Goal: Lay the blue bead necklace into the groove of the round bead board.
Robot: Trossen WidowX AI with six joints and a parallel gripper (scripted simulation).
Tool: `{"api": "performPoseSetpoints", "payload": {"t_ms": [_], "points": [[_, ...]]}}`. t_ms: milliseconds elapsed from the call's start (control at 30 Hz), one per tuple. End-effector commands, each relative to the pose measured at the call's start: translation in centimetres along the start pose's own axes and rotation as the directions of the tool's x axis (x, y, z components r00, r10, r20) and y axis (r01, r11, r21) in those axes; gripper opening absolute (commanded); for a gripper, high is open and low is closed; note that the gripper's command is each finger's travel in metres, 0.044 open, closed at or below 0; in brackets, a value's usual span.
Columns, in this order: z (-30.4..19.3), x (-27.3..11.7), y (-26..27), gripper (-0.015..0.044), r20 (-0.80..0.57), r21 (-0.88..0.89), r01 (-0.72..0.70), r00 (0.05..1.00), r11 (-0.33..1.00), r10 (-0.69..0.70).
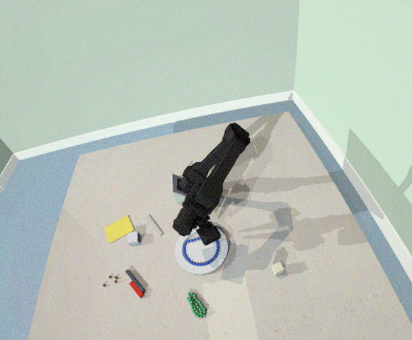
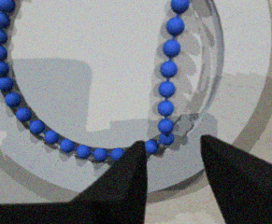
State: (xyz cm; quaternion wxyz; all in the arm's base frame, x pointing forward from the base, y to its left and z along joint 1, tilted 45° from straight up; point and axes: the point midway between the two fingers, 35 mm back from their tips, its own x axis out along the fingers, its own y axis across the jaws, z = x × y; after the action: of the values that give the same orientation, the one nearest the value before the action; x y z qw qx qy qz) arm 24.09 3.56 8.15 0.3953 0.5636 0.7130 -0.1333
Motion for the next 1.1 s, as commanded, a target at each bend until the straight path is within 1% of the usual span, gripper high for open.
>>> {"api": "performPoseSetpoints", "payload": {"t_ms": [0, 167, 200, 300, 900, 1067], "points": [[-0.5, 0.0, 0.1, 0.0120, -0.005, 0.012, -0.002, 1.000, 1.000, 0.002], [-0.6, 1.4, 0.1, 0.0120, -0.005, 0.012, -0.002, 1.000, 1.000, 0.002], [-0.3, 0.6, 0.3, 0.0120, 0.005, 0.005, -0.005, 1.000, 1.000, 0.005], [-0.3, 0.8, 0.3, 0.0120, 0.005, 0.005, -0.005, 1.000, 1.000, 0.005], [-0.6, 3.6, 0.1, 0.0120, -0.005, 0.011, -0.003, 1.000, 1.000, 0.003], [-0.6, 3.8, 0.1, 0.0120, -0.006, 0.011, -0.002, 1.000, 1.000, 0.003]]}}
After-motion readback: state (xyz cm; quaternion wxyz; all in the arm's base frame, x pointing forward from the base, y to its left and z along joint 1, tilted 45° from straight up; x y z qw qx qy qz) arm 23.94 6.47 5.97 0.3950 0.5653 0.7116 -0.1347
